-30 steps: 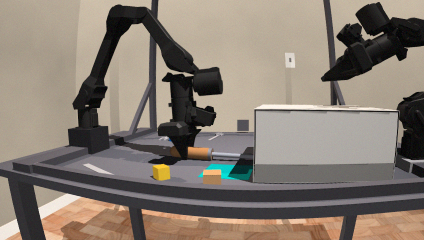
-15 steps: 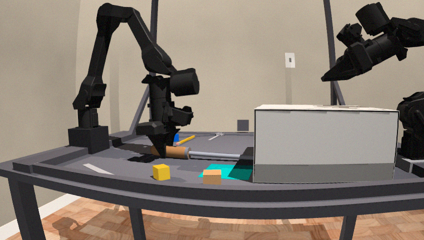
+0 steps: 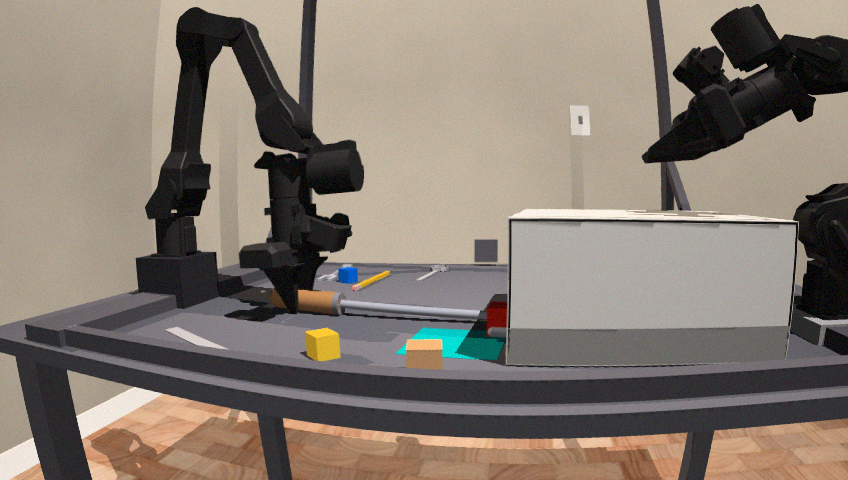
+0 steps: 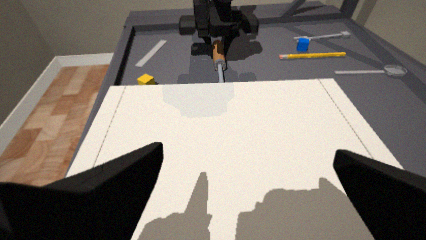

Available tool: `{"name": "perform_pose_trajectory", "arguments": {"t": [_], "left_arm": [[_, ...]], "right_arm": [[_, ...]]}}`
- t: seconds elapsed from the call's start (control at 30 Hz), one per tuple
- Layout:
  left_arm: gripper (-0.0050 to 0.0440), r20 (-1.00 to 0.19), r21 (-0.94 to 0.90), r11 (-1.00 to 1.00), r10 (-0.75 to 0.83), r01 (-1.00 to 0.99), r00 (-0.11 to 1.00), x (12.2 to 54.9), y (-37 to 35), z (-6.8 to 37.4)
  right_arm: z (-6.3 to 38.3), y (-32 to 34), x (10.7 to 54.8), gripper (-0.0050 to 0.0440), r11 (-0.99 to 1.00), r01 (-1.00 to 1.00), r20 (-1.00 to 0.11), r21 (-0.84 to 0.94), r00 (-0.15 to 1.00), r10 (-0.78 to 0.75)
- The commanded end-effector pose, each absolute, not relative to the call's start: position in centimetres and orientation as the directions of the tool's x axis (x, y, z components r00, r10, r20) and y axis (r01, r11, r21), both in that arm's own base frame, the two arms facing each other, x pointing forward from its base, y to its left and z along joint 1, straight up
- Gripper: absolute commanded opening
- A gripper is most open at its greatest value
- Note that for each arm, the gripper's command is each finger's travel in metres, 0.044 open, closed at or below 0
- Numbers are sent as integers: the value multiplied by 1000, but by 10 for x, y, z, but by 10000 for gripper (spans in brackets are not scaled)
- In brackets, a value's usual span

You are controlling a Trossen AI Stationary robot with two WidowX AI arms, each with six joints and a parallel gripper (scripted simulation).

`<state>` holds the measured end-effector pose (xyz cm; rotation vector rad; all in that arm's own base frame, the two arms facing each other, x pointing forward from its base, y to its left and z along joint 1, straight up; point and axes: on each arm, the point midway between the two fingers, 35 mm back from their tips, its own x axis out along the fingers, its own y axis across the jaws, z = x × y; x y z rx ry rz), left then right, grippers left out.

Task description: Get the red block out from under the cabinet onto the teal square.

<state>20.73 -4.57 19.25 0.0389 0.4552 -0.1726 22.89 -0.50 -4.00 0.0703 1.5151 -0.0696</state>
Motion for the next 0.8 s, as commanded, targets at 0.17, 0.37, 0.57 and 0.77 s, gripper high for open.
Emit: {"name": "perform_pose_trajectory", "arguments": {"t": [0.17,0.37,0.57,0.77], "left_arm": [[440,-428,-1,985,-158,174,890,208,-46,199],[440,-428,-1,985,-158,174,890,208,-46,199],[440,-428,-1,985,-158,174,890,208,-46,199],[440,-428,-1,985,-158,174,890,208,-46,199]], "right_arm": [[-39,-2,206,109,996,86,-1000,1,22,-1],[-40,-1,201,109,996,86,-1000,-1,4,-1],[-32,-1,208,109,996,86,-999,2,32,-1],[-34,-1,207,109,996,86,-1000,1,21,-1]]}}
